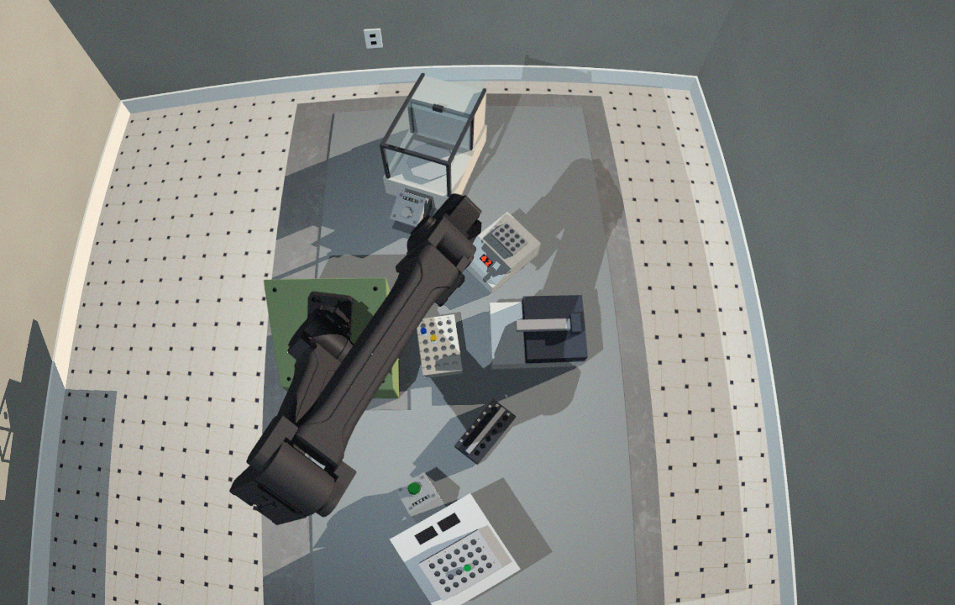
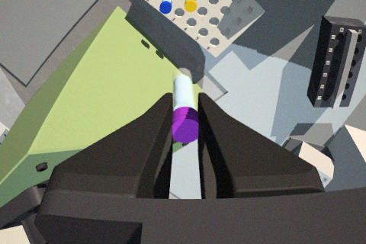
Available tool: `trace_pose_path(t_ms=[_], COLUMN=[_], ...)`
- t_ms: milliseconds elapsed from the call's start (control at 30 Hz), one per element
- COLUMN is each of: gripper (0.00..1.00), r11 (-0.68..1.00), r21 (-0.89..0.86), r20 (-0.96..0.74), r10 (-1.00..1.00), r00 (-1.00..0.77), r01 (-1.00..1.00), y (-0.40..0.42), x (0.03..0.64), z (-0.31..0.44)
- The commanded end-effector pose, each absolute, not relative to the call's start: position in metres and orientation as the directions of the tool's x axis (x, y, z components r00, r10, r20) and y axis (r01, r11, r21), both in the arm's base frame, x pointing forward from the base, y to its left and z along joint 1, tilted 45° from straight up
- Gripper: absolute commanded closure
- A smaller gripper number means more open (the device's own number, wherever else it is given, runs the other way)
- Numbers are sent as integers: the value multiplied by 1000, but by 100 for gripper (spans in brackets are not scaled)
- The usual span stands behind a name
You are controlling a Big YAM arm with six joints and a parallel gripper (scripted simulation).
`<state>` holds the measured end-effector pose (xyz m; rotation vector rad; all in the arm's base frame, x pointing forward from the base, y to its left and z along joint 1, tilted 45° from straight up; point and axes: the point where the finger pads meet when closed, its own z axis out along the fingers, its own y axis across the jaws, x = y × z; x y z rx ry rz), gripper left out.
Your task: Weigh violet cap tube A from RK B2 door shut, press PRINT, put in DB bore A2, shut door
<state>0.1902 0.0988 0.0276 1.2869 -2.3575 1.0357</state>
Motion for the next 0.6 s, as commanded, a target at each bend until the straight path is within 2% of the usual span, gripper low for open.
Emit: trace_pose_path(t_ms=[0, 567], gripper=[91, 91], r11=[374, 367], r21=[-482, -474], r20=[478, 505], r10=[-645, -631], r00=[-596, -589], r01=[-792, -800], y=[121, 112], x=[202, 197], z=[39, 35])
